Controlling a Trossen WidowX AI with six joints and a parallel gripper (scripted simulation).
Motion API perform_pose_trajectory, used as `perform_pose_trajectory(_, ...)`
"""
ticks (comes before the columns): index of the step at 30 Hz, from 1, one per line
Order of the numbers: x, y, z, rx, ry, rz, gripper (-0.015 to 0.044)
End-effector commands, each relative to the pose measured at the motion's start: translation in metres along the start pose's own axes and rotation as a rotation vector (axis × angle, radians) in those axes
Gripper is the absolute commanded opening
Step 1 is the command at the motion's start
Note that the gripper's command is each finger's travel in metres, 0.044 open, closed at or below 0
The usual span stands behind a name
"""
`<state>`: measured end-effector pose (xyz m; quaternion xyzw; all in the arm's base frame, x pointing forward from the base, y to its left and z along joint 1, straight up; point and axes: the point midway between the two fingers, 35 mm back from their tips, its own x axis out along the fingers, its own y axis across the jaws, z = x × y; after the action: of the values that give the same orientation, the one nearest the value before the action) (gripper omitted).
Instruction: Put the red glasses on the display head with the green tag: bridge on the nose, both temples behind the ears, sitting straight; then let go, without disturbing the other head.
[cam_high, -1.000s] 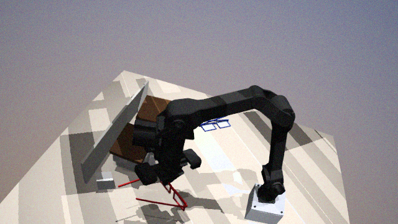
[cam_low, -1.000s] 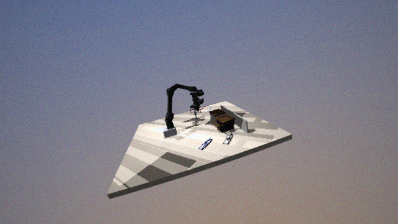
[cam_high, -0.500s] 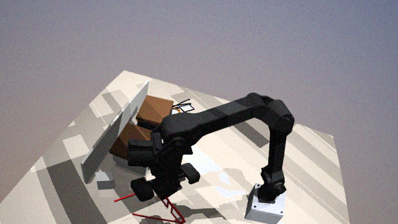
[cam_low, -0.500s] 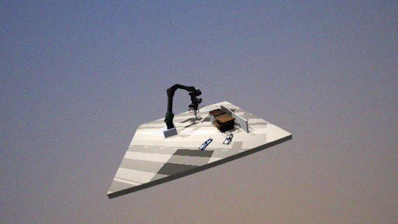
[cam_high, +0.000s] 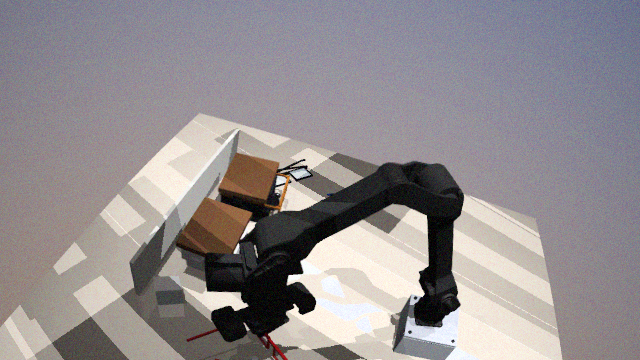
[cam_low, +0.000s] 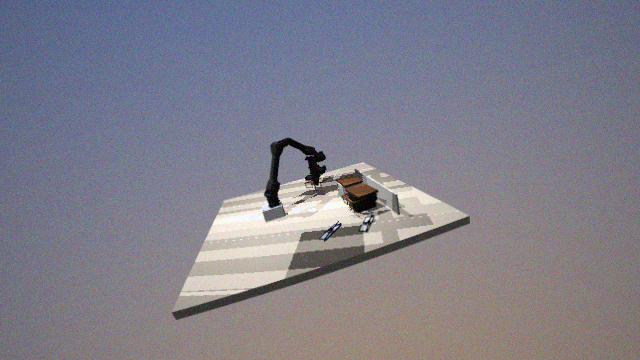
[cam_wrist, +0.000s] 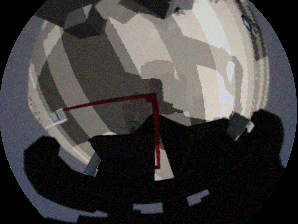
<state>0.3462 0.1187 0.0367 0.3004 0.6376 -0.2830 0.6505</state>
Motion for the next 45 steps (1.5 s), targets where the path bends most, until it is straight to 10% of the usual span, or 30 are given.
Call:
perform_pose_trajectory(1, 0.003, 0.000, 0.001, 0.005, -0.004, 0.002, 0.0000)
perform_pose_trajectory(45, 0.003, -0.020, 0.033, 0.005, -0.007, 0.001, 0.0000)
